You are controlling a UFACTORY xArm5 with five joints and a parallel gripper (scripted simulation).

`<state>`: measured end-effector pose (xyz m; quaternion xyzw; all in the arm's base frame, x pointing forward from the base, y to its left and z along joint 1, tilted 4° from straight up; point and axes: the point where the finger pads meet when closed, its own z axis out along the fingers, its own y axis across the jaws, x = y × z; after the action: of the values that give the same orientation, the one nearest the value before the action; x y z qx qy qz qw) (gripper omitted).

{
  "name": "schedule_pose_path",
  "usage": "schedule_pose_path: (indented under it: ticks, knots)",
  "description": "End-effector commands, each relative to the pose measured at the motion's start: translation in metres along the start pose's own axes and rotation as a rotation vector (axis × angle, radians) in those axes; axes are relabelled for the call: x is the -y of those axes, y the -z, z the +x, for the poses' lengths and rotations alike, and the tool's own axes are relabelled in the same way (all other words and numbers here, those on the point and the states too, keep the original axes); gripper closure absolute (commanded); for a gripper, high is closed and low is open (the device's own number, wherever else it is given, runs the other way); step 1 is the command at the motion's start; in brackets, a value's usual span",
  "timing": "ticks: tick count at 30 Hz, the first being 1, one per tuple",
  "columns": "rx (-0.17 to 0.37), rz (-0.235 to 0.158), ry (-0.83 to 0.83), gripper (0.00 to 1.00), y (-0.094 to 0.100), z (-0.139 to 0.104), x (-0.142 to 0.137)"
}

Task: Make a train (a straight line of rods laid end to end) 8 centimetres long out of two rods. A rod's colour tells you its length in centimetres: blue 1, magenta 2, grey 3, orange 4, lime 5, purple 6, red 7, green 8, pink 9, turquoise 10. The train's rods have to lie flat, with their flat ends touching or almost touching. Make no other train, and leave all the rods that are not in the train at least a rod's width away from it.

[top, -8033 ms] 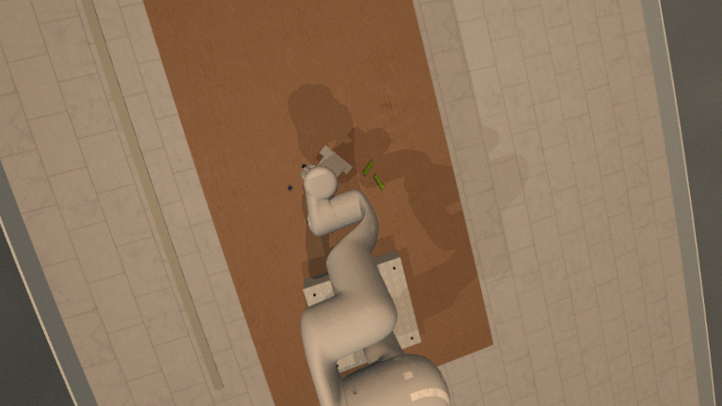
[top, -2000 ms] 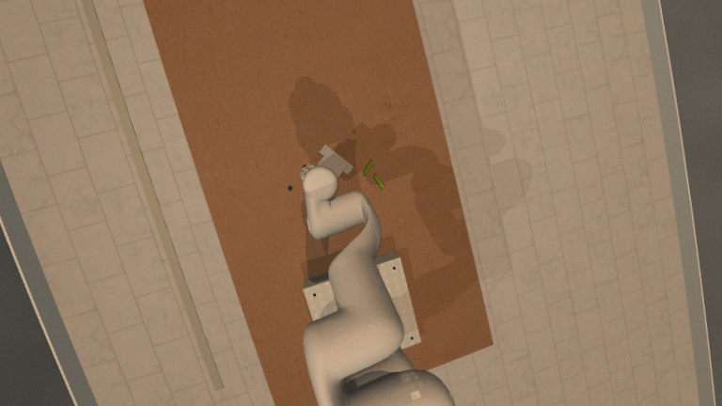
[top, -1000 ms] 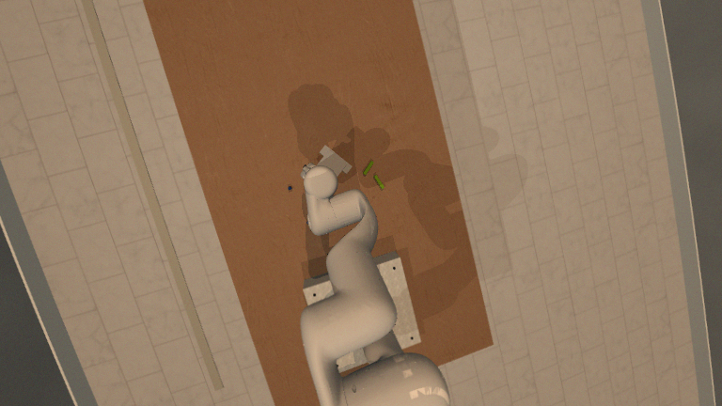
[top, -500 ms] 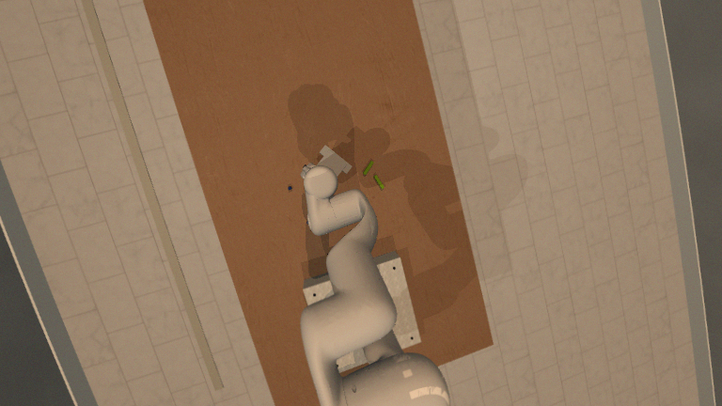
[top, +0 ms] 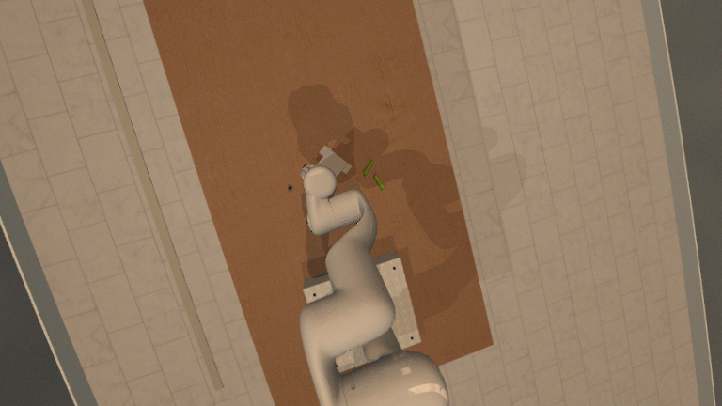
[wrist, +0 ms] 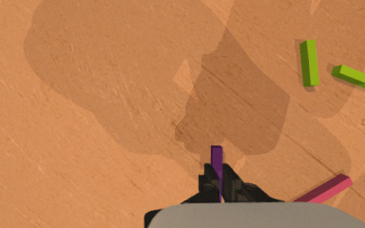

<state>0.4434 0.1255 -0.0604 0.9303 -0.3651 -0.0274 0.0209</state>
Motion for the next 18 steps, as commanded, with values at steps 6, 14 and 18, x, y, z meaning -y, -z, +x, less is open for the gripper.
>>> schedule_pose_path:
  ticks: [6,14,18]
  knots:
    - [-0.002,0.003,0.000,0.96,-0.0049,0.0003,0.0015]
    - [-0.002,0.003,0.000,0.96,-0.0067,0.0003,0.0015]
    - [-0.002,0.003,0.000,0.96,-0.0067,0.0003,0.0015]
